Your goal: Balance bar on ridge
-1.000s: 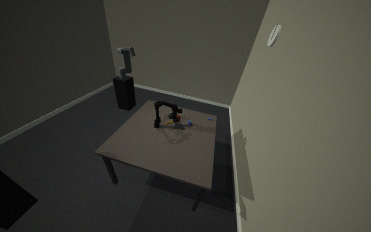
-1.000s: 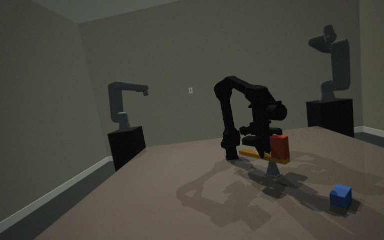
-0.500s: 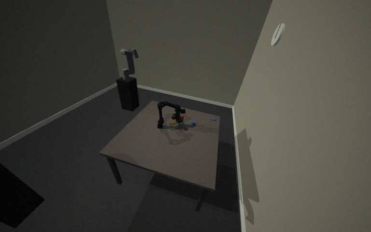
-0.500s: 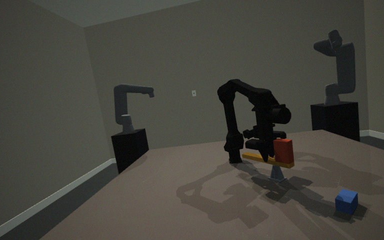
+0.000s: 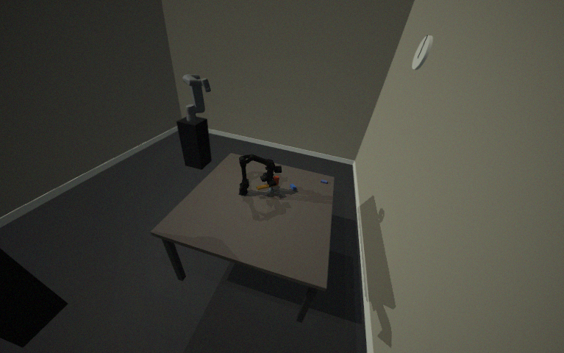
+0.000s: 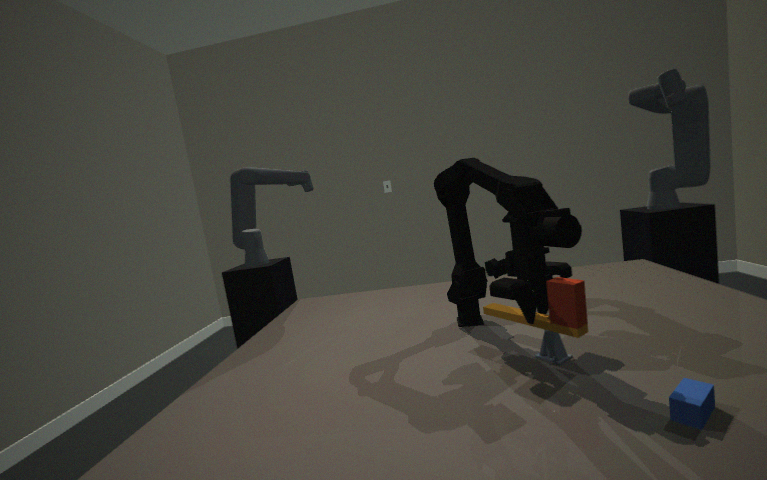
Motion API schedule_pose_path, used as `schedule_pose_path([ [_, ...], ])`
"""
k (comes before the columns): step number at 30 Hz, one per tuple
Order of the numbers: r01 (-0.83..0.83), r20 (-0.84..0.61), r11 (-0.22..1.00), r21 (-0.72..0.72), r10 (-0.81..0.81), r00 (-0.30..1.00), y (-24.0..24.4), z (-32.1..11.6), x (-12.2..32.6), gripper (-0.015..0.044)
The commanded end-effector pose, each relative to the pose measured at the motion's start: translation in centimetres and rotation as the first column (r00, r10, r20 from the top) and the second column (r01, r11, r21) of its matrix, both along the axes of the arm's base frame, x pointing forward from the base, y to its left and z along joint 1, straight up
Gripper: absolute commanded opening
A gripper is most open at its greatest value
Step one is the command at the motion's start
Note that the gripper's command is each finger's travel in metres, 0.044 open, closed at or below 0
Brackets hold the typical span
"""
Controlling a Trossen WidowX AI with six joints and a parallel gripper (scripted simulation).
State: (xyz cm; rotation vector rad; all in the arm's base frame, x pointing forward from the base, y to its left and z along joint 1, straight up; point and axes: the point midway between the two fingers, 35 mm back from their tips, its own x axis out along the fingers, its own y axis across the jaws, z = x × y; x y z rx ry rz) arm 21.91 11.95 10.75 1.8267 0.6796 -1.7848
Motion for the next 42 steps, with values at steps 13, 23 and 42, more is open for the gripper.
schedule_pose_path([
  [13, 0.0, 0.0, 1.0, 0.0, 0.0, 1.0, 0.0, 0.0, 0.0, 0.0171],
  [23, 0.0, 0.0, 1.0, 0.0, 0.0, 1.0, 0.0, 0.0, 0.0, 0.0173],
  [42, 0.0, 0.0, 1.0, 0.0, 0.0, 1.0, 0.0, 0.0, 0.0, 0.0369],
])
